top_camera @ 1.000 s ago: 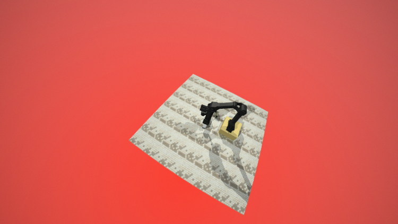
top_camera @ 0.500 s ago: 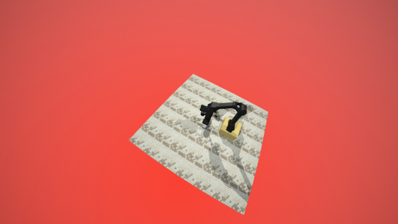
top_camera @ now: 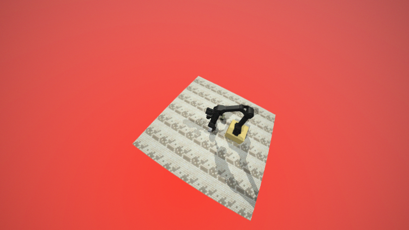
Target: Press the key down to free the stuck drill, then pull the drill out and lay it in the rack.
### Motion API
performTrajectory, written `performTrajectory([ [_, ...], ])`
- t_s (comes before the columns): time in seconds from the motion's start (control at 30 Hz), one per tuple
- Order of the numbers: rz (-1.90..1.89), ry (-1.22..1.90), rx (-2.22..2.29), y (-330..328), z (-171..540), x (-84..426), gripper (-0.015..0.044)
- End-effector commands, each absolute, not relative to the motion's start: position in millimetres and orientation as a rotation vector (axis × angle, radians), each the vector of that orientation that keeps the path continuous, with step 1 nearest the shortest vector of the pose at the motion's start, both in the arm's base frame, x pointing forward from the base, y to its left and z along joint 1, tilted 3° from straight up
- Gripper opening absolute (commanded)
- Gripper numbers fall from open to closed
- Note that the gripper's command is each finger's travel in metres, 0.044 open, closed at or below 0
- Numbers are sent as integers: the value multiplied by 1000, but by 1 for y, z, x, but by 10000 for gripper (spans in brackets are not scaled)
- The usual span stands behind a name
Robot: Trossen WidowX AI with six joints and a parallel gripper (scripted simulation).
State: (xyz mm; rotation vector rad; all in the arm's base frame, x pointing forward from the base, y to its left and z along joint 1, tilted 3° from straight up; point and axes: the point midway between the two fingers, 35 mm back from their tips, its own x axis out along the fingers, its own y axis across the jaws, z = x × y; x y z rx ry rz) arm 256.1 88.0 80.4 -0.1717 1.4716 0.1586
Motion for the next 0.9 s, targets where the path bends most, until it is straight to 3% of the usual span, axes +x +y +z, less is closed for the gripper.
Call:
performTrajectory([
  [0.0, 154, 1497, -175, 87, 70, 252, 0],
  [0.87, 154, 1497, -175, 86, 61, 249, 0],
])
